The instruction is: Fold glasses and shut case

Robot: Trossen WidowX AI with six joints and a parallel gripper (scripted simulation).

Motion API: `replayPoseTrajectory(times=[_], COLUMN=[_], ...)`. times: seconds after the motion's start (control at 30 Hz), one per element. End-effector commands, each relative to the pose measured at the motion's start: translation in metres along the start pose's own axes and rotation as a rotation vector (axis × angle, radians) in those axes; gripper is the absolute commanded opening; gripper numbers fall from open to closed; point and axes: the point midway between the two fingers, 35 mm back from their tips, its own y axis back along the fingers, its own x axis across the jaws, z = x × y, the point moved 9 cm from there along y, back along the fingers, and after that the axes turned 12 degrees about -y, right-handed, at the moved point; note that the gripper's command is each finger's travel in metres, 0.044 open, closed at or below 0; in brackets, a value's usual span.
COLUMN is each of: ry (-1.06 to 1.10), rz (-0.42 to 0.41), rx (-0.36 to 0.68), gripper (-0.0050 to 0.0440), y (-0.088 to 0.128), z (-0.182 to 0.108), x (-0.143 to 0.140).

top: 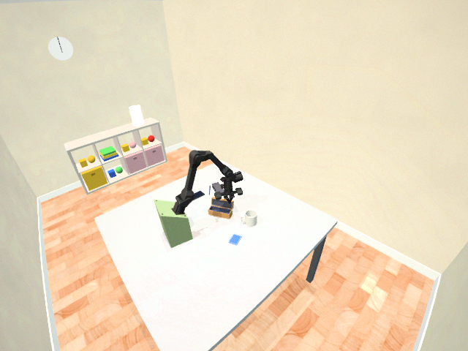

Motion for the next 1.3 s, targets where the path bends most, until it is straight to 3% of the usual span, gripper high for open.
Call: replayPoseTrajectory(times=[0.0,0.93,1.13,1.2,1.27], ry=[-0.083,-0.976,-0.993,-0.994,-0.997], rz=[-0.003,-0.003,-0.003,-0.003,-0.003], rx=[0.001,-0.002,-0.002,-0.002,-0.002], gripper=[0.0,0.0,0.0,0.0,0.0], y=[0.0,-0.004,-0.005,-0.013,-0.036], z=[0.0,0.007,0.008,0.008,0.008], x=[0.004,0.033,0.033,0.033,0.033])
